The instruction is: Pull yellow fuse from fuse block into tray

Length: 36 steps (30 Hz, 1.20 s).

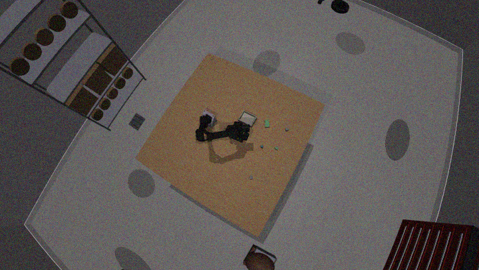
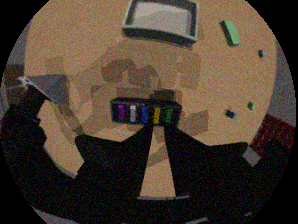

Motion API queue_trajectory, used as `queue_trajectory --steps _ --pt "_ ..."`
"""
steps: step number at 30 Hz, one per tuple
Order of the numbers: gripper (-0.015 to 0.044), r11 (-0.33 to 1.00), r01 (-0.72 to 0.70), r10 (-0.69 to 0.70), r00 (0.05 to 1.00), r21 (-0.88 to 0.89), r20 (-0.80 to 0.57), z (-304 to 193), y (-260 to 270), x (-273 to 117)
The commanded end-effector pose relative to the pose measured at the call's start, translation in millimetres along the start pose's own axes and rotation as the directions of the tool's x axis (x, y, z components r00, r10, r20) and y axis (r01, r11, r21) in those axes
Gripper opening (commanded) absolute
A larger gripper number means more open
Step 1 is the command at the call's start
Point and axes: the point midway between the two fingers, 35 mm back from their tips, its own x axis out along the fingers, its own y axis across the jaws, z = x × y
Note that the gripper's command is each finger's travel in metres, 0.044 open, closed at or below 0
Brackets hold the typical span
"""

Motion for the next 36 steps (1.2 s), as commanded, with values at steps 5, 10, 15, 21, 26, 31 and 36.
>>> queue_trajectory --steps 5,10,15,21,26,31,36 --pt "0.0074 1.000 -0.001 0.001 1.000 -0.004 -0.006 -1.3 -0.6 7.9" --pt "0.0074 1.000 -0.001 0.001 1.000 -0.003 -0.006 -1.4 -0.8 12.8" --pt "0.0074 1.000 -0.001 0.001 1.000 -0.003 -0.006 -1.6 -0.9 17.6" --pt "0.0074 1.000 -0.001 0.001 1.000 -0.003 -0.006 -1.9 -0.9 23.5" --pt "0.0074 1.000 -0.001 0.001 1.000 -0.003 -0.007 -2.4 -0.7 28.3" --pt "0.0074 1.000 -0.001 0.001 1.000 -0.003 -0.007 -2.6 -0.6 30.7" --pt "0.0074 1.000 -0.001 0.001 1.000 -0.003 -0.007 -2.6 -0.6 30.7"
